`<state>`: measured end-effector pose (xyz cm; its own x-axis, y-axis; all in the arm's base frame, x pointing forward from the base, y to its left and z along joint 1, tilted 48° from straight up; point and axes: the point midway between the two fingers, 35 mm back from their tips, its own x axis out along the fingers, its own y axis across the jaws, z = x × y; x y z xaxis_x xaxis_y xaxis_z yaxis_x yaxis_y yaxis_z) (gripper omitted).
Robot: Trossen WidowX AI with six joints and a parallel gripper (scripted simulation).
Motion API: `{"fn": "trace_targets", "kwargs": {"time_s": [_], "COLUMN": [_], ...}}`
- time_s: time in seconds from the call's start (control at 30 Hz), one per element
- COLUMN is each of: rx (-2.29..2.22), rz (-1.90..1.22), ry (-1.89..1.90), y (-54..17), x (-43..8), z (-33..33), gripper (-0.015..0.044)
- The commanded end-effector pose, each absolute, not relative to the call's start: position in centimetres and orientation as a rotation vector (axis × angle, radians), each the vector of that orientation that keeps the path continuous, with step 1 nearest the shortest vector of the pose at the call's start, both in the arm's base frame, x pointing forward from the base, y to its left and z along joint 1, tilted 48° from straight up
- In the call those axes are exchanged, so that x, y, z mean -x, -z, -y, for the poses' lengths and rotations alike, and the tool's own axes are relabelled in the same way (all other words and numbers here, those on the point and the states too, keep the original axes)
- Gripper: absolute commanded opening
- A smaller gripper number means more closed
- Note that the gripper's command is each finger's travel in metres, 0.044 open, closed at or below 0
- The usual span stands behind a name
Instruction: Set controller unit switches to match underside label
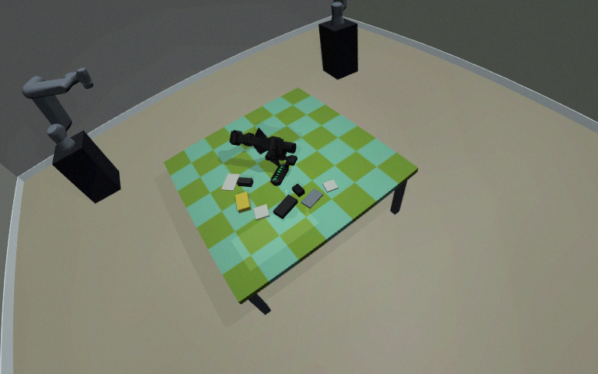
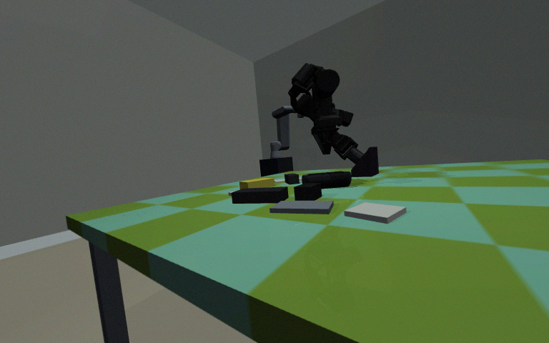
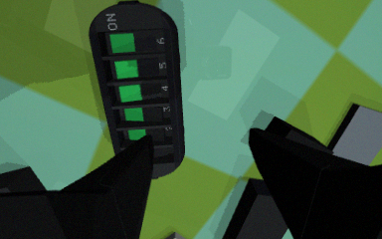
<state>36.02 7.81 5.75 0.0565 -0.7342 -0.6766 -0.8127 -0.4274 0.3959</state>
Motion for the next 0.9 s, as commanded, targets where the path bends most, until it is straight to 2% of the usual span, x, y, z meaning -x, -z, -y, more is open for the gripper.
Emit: {"fn": "trace_targets", "kwargs": {"time_s": [0.0,0.13,0.47,0.87], "rx": [2.205,2.205,2.205,2.212], "rz": [-1.633,-1.633,-1.633,-1.63], "ry": [-1.32,-1.32,-1.32,-1.32], "y": [-5.71,-5.71,-5.71,-5.81], "x": [-36.05,-36.05,-36.05,-36.08], "z": [-7.79,-7.79,-7.79,-7.77], "gripper": [0.0105,0.0,0.0,0.0315]}}
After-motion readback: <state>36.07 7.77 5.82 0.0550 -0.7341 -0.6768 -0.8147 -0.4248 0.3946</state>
